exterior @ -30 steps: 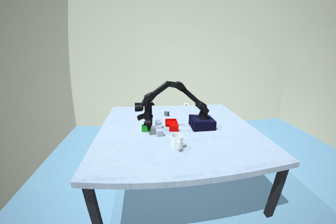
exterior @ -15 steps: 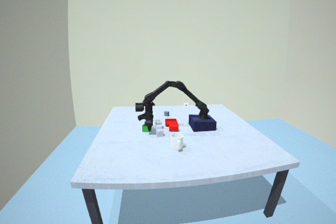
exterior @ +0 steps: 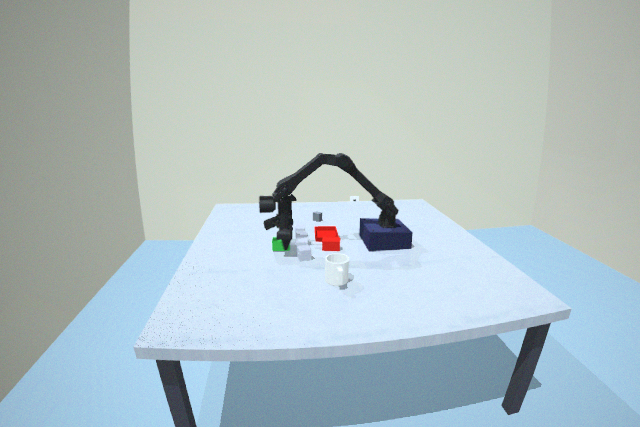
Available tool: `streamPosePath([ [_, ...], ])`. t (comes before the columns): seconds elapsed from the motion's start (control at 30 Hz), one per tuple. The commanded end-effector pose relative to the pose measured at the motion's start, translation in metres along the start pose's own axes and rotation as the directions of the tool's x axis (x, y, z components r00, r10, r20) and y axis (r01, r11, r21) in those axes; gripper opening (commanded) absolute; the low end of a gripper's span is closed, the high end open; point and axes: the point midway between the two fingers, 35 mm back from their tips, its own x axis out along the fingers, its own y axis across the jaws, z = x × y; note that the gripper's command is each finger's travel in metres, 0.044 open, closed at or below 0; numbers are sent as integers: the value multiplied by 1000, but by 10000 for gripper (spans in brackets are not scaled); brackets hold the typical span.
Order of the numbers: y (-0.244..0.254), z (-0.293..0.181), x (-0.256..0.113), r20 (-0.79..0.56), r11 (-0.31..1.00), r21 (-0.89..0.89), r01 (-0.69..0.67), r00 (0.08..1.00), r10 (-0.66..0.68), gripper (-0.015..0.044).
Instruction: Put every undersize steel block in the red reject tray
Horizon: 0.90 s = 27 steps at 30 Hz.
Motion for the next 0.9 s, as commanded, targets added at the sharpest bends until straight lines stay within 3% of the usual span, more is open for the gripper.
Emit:
streamPosePath([
  [0.0,0,-2,-2,4,1000,3,1,1000,-1,0],
  [0.87,0,-9,-1,3,1000,3,1,1000,-1,0],
])
